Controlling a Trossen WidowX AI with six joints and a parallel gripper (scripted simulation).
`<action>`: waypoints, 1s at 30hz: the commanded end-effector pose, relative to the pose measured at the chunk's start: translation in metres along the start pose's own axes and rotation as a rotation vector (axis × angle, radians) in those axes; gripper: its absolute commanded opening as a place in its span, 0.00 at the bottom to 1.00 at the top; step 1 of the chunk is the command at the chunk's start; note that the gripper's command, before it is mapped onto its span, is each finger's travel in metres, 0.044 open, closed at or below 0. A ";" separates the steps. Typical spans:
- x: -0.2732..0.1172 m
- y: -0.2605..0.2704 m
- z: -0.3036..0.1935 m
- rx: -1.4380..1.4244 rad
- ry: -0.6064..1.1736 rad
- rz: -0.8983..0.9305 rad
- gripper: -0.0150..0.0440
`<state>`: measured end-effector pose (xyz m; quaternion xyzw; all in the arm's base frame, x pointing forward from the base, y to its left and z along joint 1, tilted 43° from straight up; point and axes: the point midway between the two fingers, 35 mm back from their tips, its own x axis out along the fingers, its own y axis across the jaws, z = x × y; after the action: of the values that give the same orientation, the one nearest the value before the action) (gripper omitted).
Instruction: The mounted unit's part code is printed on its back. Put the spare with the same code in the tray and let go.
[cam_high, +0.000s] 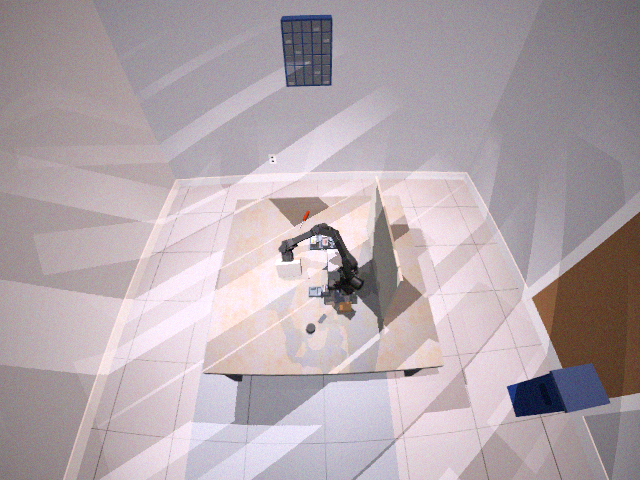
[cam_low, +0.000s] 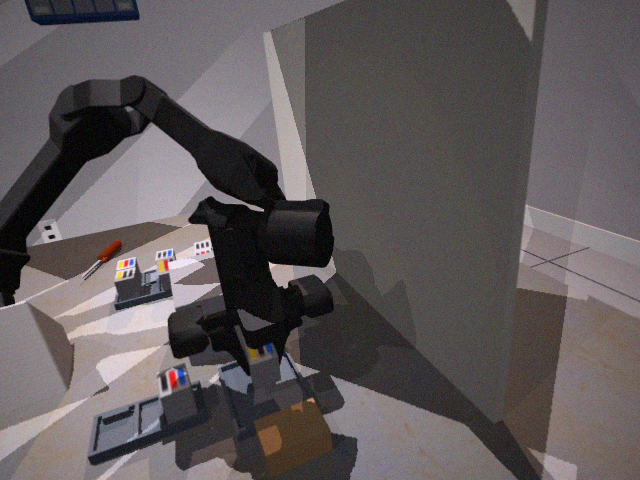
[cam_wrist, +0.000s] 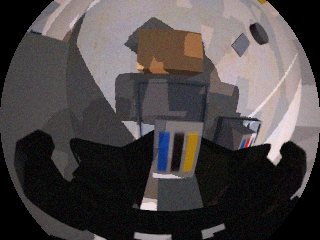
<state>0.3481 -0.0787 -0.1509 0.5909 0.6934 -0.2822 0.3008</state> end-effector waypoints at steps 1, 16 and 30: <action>0.003 -0.001 -0.001 0.006 0.004 0.003 0.25; 0.010 -0.002 -0.001 0.000 0.001 0.000 0.39; 0.010 -0.002 -0.001 0.000 0.001 0.000 1.00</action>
<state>0.3446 -0.0711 -0.1578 0.5909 0.6939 -0.2818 0.2999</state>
